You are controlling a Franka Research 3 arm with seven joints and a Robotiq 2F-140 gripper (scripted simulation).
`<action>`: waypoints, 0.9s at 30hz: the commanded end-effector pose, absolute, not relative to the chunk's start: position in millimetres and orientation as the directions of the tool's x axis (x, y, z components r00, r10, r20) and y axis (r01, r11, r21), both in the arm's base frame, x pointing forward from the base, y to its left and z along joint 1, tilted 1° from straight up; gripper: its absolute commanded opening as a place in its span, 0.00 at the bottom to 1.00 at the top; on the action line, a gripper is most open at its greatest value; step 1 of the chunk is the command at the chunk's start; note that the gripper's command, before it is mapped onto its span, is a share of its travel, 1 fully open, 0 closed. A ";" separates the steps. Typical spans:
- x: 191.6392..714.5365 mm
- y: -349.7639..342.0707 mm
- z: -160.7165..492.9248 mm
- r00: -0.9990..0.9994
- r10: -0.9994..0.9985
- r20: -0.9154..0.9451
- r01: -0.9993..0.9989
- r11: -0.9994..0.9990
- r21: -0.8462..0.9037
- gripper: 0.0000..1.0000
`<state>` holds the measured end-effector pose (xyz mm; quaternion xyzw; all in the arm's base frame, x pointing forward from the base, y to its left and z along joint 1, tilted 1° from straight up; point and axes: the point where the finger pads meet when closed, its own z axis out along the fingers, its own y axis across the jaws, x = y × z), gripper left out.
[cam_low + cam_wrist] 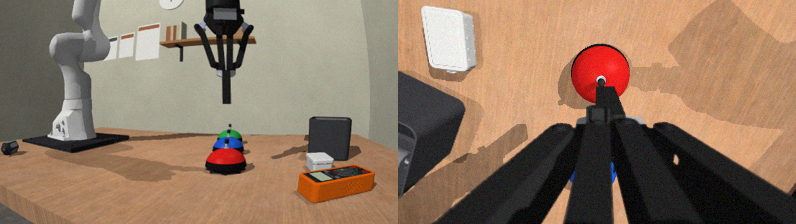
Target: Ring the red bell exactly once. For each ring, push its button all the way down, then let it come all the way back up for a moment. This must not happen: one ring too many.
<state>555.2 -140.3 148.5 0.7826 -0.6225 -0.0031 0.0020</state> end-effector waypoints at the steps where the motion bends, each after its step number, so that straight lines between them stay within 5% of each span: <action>1: 553.9 -141.0 139.2 0.153 -0.988 0.006 -0.988 -0.153 0.013 0.10; 27: 549.2 -142.2 80.1 0.153 -0.988 0.006 -0.988 -0.153 0.013 0.10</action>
